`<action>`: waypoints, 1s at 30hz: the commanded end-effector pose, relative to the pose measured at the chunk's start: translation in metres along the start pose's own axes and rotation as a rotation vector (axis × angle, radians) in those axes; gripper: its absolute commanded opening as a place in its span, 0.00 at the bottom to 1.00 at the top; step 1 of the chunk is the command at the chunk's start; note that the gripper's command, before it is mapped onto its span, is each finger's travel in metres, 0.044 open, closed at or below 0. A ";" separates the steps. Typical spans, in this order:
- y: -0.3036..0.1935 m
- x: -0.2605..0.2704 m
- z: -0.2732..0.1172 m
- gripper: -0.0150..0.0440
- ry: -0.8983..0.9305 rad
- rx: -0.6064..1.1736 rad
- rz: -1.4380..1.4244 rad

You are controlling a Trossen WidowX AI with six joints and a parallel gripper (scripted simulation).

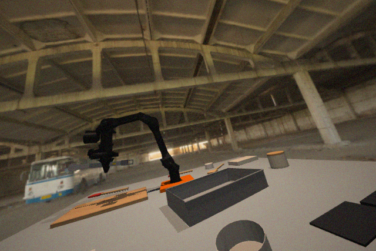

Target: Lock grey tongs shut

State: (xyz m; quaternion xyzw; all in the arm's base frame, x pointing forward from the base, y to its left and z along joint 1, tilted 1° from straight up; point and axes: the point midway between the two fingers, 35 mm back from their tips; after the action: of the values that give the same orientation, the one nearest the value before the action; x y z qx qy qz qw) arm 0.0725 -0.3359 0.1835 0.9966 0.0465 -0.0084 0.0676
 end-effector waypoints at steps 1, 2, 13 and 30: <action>-0.001 -0.001 -0.006 0.00 0.020 0.059 0.024; -0.002 -0.002 -0.007 0.00 0.023 0.072 0.028; -0.002 -0.002 -0.007 0.00 0.026 0.083 0.030; 0.000 -0.001 0.018 0.00 0.026 0.082 0.030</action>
State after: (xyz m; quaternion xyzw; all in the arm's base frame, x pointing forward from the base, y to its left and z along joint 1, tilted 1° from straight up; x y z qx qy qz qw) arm 0.0709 -0.3369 0.1704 0.9991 0.0349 0.0005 0.0244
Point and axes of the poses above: the point midway between the two fingers, 35 mm back from their tips, its own z axis out along the fingers, its own x axis across the jaws, y = z × x, and after that the axes turned 6 degrees about -z, right-handed
